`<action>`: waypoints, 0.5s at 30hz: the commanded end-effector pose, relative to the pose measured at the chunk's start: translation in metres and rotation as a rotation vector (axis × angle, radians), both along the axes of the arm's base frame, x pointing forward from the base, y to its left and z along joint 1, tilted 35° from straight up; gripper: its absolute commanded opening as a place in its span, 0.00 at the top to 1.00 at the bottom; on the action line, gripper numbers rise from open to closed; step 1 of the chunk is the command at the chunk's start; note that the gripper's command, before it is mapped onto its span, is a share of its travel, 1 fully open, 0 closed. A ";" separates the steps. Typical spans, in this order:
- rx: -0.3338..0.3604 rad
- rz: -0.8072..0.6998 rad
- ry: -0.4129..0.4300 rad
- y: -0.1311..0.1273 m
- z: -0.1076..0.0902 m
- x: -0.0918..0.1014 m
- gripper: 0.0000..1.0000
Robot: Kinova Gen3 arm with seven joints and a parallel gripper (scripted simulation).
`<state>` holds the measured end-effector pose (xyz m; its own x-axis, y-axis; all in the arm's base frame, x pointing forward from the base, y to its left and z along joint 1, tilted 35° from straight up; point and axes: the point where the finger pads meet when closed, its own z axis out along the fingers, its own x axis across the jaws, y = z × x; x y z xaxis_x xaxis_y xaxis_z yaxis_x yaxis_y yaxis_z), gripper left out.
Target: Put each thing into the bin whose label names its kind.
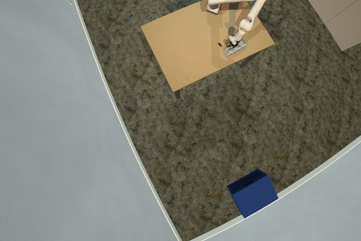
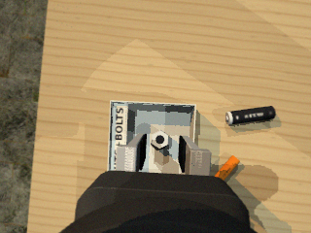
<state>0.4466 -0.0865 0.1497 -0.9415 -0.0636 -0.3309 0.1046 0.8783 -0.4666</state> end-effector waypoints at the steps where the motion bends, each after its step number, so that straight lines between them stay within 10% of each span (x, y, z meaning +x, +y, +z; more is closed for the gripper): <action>1: 0.004 0.008 -0.006 0.005 0.006 0.001 0.36; 15: -0.062 0.174 0.089 0.039 -0.015 -0.015 0.36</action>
